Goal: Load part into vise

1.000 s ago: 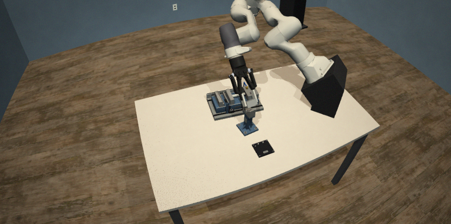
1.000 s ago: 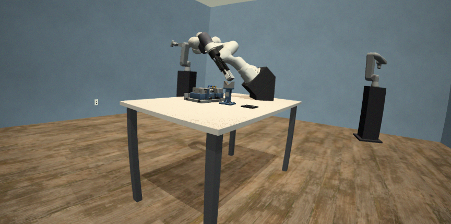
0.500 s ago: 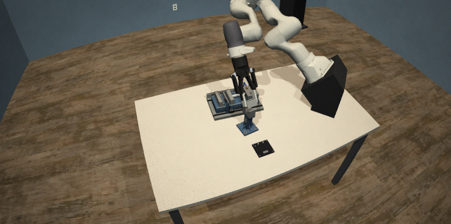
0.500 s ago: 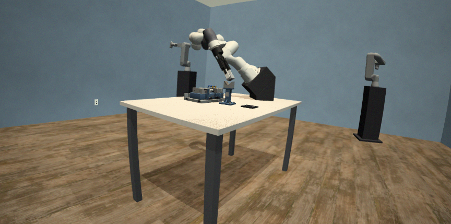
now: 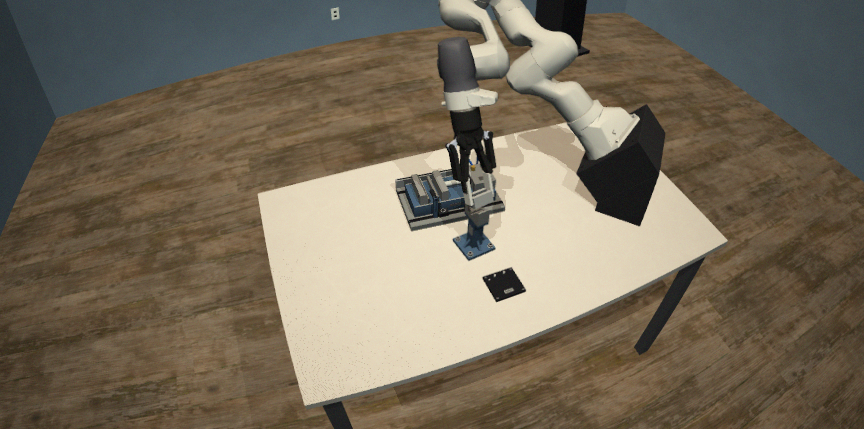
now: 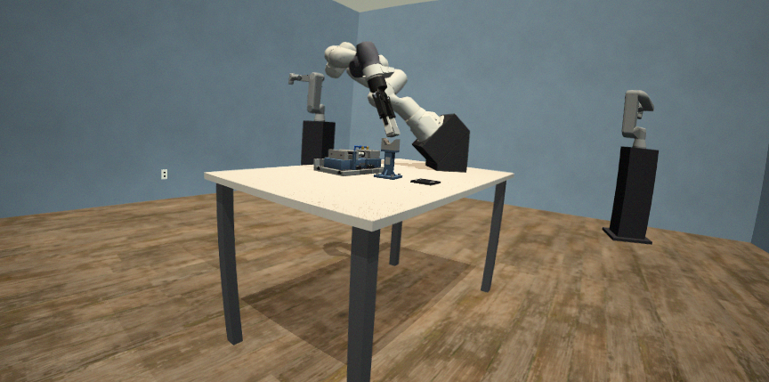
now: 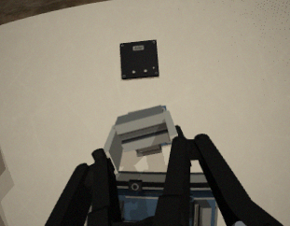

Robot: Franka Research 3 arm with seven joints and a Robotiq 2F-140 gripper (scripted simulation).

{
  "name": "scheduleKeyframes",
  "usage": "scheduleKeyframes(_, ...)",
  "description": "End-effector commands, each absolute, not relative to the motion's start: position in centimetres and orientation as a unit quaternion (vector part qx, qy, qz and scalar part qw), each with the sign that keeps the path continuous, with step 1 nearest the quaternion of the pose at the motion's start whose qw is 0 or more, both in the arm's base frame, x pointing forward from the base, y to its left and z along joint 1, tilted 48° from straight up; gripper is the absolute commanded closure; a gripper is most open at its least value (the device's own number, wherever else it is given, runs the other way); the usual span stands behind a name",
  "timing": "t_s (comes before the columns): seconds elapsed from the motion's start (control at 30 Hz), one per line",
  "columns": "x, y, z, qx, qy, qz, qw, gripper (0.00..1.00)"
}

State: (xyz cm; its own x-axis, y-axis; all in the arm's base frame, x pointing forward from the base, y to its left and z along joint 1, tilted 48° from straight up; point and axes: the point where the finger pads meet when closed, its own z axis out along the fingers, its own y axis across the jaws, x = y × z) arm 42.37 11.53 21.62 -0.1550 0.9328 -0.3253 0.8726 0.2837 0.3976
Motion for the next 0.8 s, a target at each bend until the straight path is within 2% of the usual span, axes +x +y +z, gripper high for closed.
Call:
scheduleKeyframes(0.0, 42.38, 11.18, 21.65, 0.623, 0.73, 0.047, 0.277, 1.0)
scheduleKeyframes(0.77, 42.37, 11.65, 21.43, 0.624, 0.699, -0.015, 0.349, 1.0)
